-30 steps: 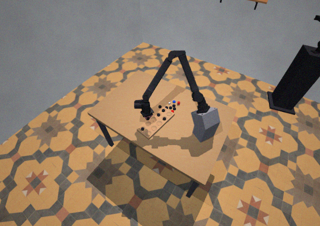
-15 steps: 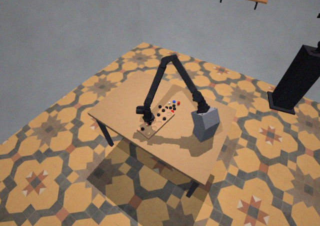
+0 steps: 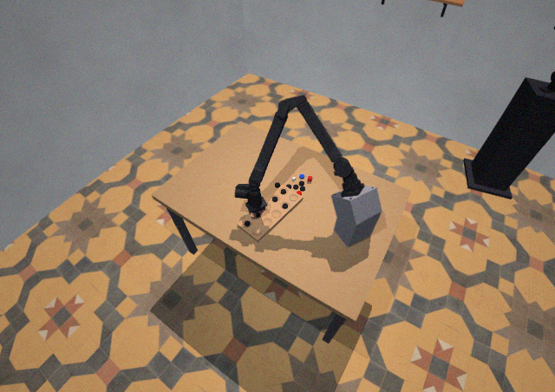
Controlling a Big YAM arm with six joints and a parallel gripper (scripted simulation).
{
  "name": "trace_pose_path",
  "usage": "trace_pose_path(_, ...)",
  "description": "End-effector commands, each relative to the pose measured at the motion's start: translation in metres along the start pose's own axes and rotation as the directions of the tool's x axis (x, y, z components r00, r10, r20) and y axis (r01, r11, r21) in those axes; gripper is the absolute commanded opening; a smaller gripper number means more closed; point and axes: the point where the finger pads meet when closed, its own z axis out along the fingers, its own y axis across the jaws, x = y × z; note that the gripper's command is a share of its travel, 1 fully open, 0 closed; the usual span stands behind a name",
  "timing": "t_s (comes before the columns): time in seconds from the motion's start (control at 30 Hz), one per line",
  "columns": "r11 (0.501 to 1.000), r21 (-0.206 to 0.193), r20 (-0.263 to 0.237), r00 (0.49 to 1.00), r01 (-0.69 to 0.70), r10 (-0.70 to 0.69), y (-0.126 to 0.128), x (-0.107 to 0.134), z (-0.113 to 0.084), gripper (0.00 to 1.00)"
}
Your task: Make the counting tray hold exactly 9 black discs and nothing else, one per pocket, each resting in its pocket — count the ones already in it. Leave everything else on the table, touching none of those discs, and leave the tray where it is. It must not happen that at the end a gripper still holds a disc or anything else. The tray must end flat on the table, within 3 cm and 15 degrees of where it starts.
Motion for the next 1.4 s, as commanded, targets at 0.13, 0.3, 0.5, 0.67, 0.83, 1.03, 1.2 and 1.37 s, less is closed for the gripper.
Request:
trace_pose_path(0.13,0.999,-0.035,0.026,1.0,-0.007,0.008,0.0135,-0.0156,-0.0043,0.0)
trace_pose_path(0.3,0.999,-0.033,0.023,1.0,-0.001,0.001,0.0136,-0.0126,-0.0042,0.0)
trace_pose_path(0.5,0.999,-0.033,0.023,1.0,-0.001,0.001,0.0136,-0.0126,-0.0042,0.0)
trace_pose_path(0.67,0.999,-0.033,0.023,1.0,-0.001,0.001,0.0136,-0.0126,-0.0042,0.35)
trace_pose_path(0.83,0.999,-0.033,0.023,1.0,-0.001,0.001,0.0136,-0.0126,-0.0042,0.35)
trace_pose_path(1.03,0.999,-0.033,0.023,1.0,-0.001,0.001,0.0136,-0.0126,-0.0042,0.35)
trace_pose_path(1.2,0.999,-0.033,0.023,1.0,-0.001,0.001,0.0136,-0.0126,-0.0042,0.35)
trace_pose_path(1.37,0.999,-0.033,0.023,1.0,-0.001,0.001,0.0136,-0.0126,-0.0042,0.35)
